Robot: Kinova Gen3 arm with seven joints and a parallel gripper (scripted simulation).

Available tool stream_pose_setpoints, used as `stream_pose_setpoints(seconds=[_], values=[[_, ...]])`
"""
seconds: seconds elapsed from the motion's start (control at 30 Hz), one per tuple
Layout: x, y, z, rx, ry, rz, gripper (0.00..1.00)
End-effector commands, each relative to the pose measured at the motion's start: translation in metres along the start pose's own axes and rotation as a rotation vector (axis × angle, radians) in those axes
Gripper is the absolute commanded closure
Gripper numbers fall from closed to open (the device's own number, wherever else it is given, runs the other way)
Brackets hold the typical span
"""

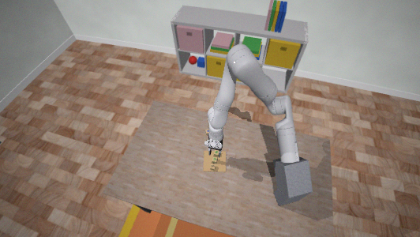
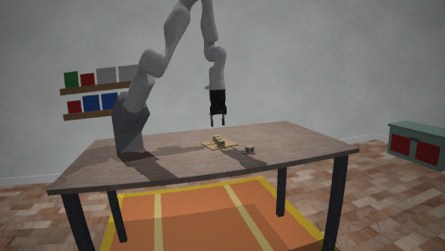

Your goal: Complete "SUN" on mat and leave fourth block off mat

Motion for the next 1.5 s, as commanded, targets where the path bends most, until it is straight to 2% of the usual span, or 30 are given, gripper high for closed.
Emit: stream_pose_setpoints(seconds=[0.0, 0.27, 0.4, 0.73, 0.8, 1.03, 1.47], values=[[0.000, 0.000, 0.000, -0.001, 0.001, 0.000, 0.00], [0.000, 0.000, -0.001, -0.001, 0.001, 0.000, 0.00], [0.000, 0.000, -0.008, -0.001, 0.001, 0.000, 0.00], [0.000, 0.000, -0.056, -0.001, 0.001, 0.000, 0.00], [0.000, 0.000, -0.056, -0.001, 0.001, 0.000, 0.00], [0.000, 0.000, -0.083, -0.001, 0.001, 0.000, 0.00], [0.000, 0.000, -0.088, -0.001, 0.001, 0.000, 0.00]])
Point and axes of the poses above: the point where the finger pads meet when closed, its own z axis out along the fingers, its own y axis across the jaws, x = y × z, the point moved 10 cm from there along -z, back along the fingers
